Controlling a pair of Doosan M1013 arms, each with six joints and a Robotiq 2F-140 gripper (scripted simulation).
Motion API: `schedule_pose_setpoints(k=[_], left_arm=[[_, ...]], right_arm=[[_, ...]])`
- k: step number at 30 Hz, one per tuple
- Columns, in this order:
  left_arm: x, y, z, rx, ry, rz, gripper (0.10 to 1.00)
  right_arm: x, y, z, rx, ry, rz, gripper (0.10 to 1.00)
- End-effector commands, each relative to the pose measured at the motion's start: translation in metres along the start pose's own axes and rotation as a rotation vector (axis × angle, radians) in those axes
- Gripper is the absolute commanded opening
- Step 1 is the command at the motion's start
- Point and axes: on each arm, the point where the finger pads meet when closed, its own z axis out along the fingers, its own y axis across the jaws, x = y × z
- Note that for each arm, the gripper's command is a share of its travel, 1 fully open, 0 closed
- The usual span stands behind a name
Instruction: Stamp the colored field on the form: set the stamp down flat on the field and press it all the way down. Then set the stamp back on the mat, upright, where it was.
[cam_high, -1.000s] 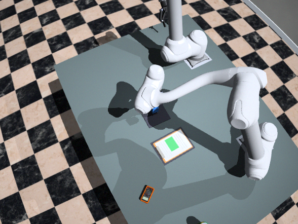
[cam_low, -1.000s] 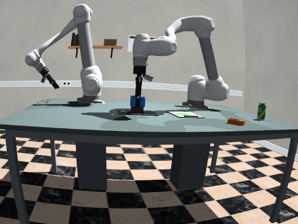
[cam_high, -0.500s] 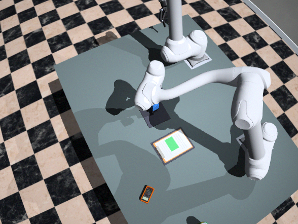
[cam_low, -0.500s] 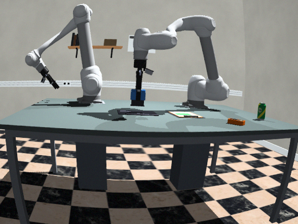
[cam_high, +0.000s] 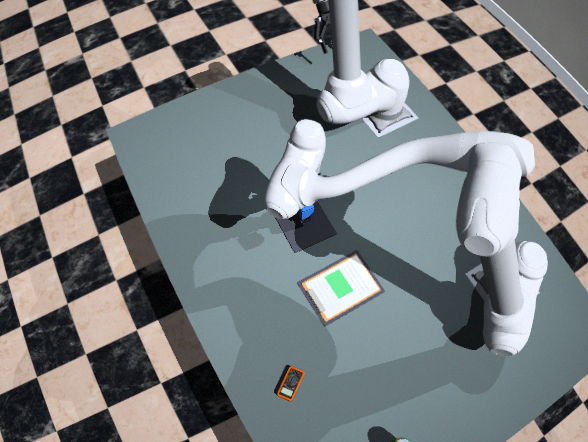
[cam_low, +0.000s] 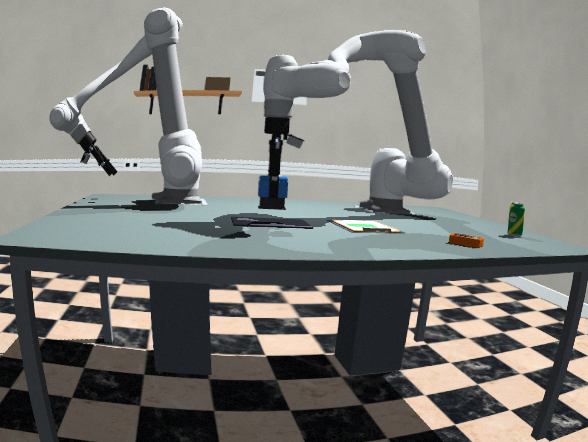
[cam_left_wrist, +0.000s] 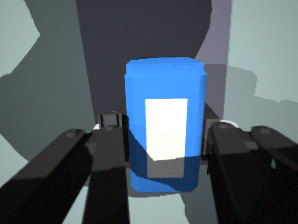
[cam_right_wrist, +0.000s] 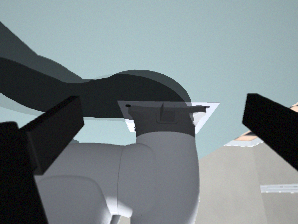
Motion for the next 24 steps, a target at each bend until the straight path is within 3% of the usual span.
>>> schedule_pose_setpoints(k=[1, 10, 24], left_arm=[[0.004, 0.001, -0.001, -0.001, -0.001, -0.001, 0.247], [0.026, 0.005, -0.002, -0.001, -0.001, -0.009, 0.247], [0.105, 0.013, -0.004, -0.001, -0.001, -0.035, 0.247]], right_arm=[[0.0, 0.0, 0.0, 0.0, 0.001, 0.0, 1.0], [0.0, 0.0, 0.0, 0.0, 0.001, 0.0, 1.0], [0.0, 0.0, 0.0, 0.0, 0.001, 0.0, 1.0]])
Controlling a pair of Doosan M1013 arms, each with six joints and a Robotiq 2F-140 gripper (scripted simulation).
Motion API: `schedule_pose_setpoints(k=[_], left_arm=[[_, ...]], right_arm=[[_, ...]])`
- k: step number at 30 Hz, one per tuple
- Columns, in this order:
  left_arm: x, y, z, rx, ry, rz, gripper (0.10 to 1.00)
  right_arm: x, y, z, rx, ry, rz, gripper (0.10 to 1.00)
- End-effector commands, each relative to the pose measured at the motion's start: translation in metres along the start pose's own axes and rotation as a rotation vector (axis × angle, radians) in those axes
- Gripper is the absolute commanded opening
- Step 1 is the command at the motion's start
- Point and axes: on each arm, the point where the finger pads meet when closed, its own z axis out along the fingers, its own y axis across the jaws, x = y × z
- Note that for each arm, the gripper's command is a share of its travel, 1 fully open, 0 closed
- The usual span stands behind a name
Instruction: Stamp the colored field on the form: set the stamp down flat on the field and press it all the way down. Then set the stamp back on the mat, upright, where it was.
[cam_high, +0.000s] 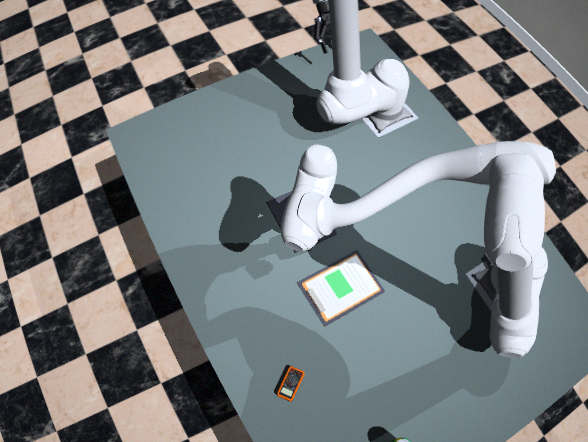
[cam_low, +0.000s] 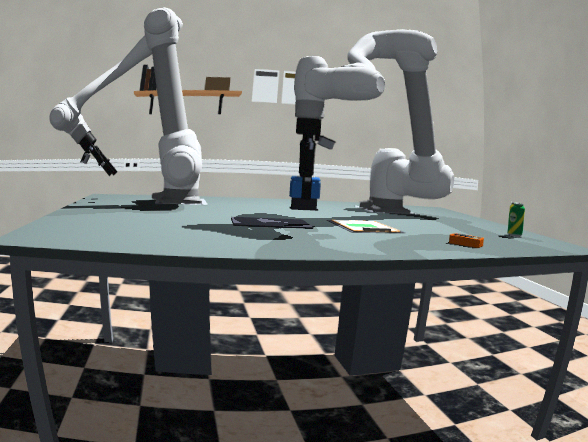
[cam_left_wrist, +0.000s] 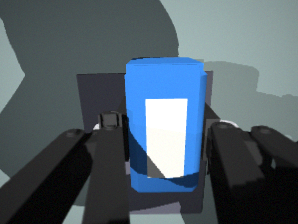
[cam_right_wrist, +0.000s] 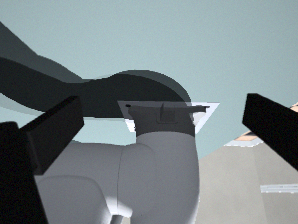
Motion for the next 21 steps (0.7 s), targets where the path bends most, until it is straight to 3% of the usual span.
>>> schedule_pose_setpoints(k=[1, 14, 21], left_arm=[[0.018, 0.002, -0.001, -0.001, -0.001, -0.005, 0.247], [0.121, -0.002, -0.001, -0.001, -0.001, -0.042, 0.247], [0.151, -0.006, 0.0, -0.001, -0.001, -0.053, 0.247]], right_arm=[[0.0, 0.0, 0.0, 0.0, 0.001, 0.0, 1.0], [0.0, 0.0, 0.0, 0.0, 0.001, 0.0, 1.0], [0.0, 0.0, 0.0, 0.0, 0.001, 0.0, 1.0]])
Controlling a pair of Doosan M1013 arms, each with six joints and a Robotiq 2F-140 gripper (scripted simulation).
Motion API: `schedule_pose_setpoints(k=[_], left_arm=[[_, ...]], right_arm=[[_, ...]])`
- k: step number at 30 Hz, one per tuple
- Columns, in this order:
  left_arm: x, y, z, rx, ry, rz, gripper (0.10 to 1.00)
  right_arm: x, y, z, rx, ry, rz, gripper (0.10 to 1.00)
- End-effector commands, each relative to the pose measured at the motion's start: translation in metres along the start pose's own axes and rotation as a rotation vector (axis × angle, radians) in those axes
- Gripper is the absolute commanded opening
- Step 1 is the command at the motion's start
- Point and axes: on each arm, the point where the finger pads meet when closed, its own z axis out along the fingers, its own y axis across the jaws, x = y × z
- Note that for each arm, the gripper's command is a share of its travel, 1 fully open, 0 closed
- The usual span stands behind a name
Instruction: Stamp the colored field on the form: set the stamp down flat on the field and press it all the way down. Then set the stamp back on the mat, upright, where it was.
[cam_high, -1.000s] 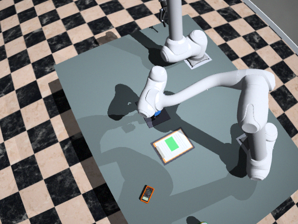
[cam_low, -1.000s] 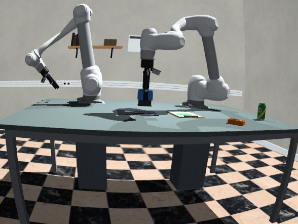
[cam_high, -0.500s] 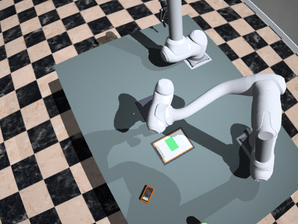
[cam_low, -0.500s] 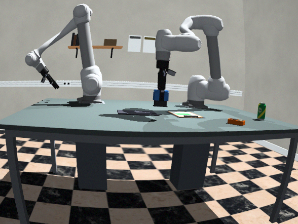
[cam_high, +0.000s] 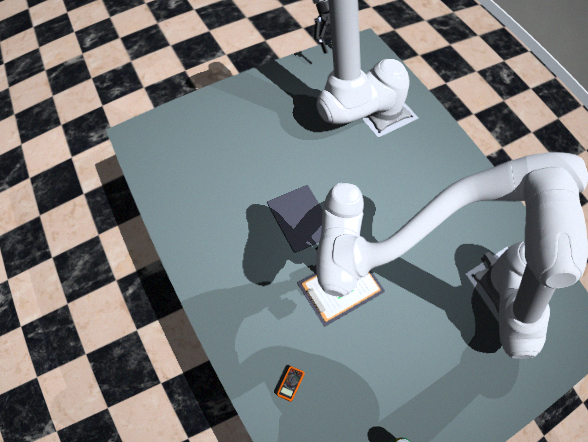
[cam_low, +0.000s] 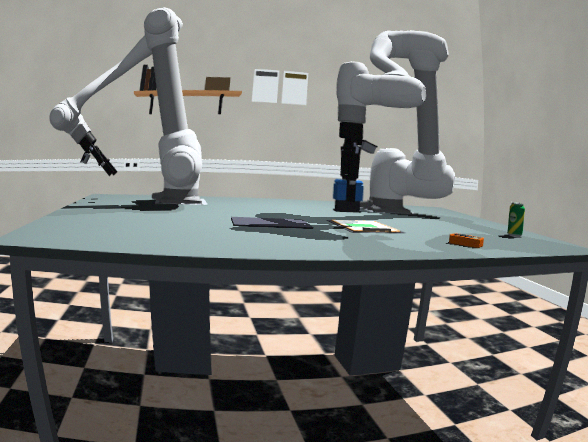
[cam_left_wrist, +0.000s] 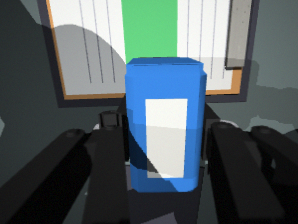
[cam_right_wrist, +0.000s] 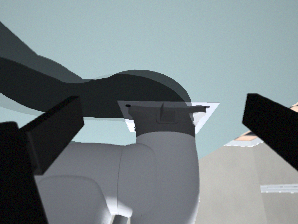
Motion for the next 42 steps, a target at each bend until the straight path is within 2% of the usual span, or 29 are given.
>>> schedule_pose_setpoints(k=[1, 10, 33, 42], left_arm=[[0.019, -0.002, 0.0, -0.001, -0.001, -0.007, 0.247], [0.049, -0.007, 0.001, -0.001, -0.001, -0.018, 0.247], [0.055, -0.008, 0.002, -0.001, -0.001, -0.02, 0.247], [0.054, -0.008, 0.017, -0.001, -0.001, -0.02, 0.247]], right_arm=[[0.0, 0.0, 0.0, 0.0, 0.001, 0.0, 1.0], [0.0, 0.0, 0.0, 0.0, 0.001, 0.0, 1.0], [0.0, 0.0, 0.0, 0.0, 0.001, 0.0, 1.0], [0.0, 0.0, 0.0, 0.0, 0.001, 0.0, 1.0]])
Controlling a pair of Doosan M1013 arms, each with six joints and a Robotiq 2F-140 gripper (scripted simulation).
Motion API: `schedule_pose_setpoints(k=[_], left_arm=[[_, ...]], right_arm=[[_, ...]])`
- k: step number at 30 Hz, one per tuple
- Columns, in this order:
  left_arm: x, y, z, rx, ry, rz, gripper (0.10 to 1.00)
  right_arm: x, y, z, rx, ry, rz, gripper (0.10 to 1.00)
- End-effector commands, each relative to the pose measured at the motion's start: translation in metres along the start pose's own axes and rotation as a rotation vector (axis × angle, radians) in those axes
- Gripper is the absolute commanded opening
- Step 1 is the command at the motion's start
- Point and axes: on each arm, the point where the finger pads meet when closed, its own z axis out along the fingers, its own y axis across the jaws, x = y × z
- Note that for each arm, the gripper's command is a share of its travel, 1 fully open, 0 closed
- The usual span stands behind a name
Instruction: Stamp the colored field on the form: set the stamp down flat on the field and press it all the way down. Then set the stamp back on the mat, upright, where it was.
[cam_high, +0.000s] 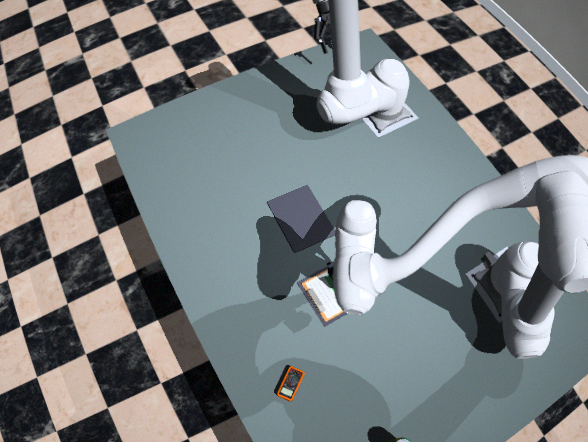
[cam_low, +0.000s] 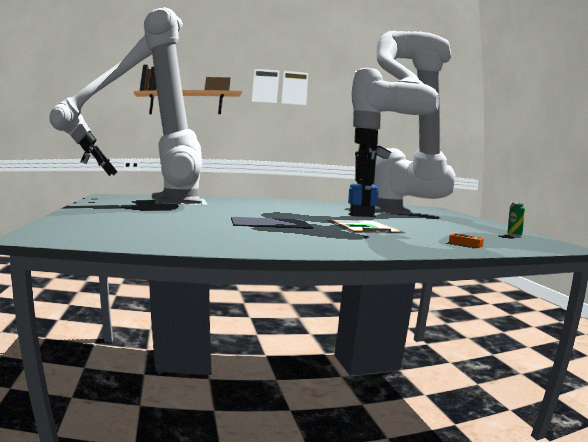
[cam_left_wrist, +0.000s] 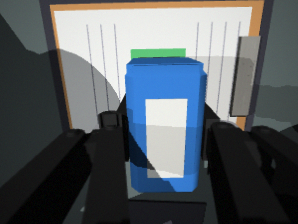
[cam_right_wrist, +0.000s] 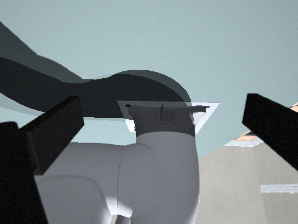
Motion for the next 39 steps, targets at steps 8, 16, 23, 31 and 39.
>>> schedule_pose_setpoints(k=[8, 16, 23, 31, 39], left_arm=[[0.0, 0.001, 0.019, -0.001, 0.0, 0.0, 0.247], [-0.001, 0.001, 0.028, -0.001, 0.0, 0.0, 0.247], [-0.001, 0.001, 0.029, -0.001, 0.0, 0.0, 0.247], [-0.001, 0.001, 0.031, -0.001, 0.0, 0.0, 0.247], [-0.001, 0.001, 0.047, -0.001, 0.0, 0.0, 0.247]], right_arm=[[0.0, 0.0, 0.0, 0.0, 0.001, 0.0, 1.0], [0.0, 0.0, 0.0, 0.0, 0.001, 0.0, 1.0], [0.0, 0.0, 0.0, 0.0, 0.001, 0.0, 1.0], [0.0, 0.0, 0.0, 0.0, 0.001, 0.0, 1.0], [0.0, 0.0, 0.0, 0.0, 0.001, 0.0, 1.0]])
